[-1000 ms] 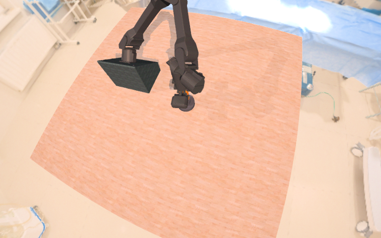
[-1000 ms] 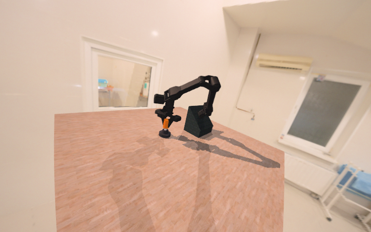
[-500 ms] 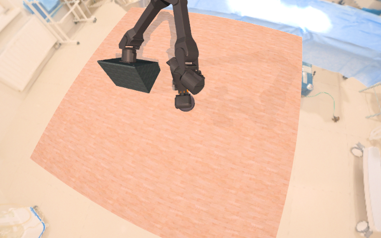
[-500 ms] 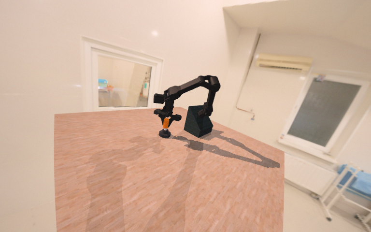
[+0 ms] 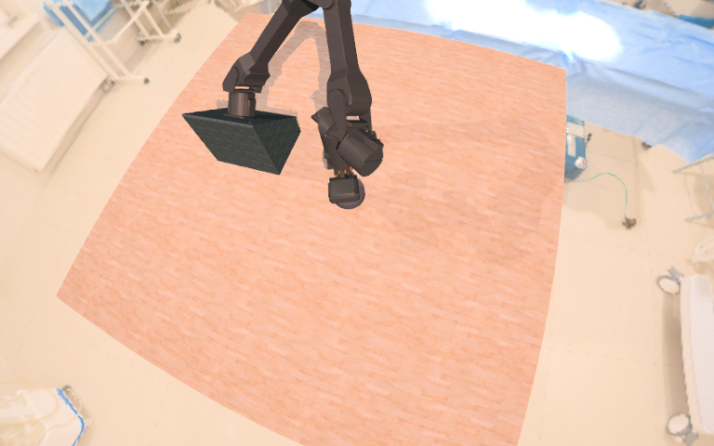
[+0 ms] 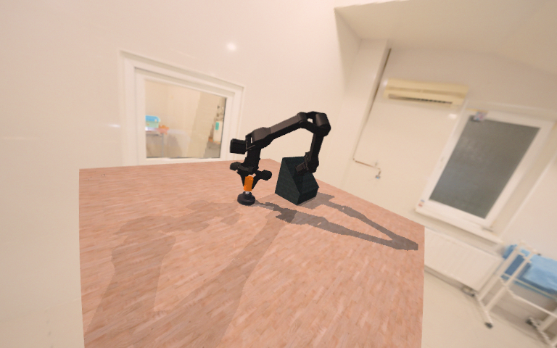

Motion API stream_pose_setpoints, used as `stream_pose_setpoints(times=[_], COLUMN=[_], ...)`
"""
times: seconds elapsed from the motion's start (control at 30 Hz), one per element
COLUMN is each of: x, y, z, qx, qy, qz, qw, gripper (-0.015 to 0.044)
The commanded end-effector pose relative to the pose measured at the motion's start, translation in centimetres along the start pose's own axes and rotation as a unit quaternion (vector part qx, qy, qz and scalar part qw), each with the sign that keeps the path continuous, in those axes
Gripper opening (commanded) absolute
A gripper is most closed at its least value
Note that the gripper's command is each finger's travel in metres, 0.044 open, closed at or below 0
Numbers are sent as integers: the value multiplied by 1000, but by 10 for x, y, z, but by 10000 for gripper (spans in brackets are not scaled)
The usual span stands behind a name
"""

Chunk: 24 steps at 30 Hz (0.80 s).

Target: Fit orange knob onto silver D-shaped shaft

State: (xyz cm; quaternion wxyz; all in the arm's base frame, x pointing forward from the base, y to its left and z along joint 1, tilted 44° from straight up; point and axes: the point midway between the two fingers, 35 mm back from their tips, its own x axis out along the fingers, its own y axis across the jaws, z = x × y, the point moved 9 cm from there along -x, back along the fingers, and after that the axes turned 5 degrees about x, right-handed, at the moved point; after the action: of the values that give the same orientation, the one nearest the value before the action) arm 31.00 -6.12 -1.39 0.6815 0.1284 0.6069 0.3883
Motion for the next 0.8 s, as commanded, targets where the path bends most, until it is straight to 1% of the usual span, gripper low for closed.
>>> stream_pose_setpoints(times=[0.0,0.47,0.53,0.7,0.77], x=[1,-3,-3,-3,-2], y=[0,-1,-1,-2,-3], z=[0,1,1,2,2], qx=[-2,-3,-16,-102,-107], qy=[-1,-1,-1,-1,-1], qz=[0,0,0,0,0], qw=[1000,1000,1000,995,994], gripper=[0,0,0,0,0])
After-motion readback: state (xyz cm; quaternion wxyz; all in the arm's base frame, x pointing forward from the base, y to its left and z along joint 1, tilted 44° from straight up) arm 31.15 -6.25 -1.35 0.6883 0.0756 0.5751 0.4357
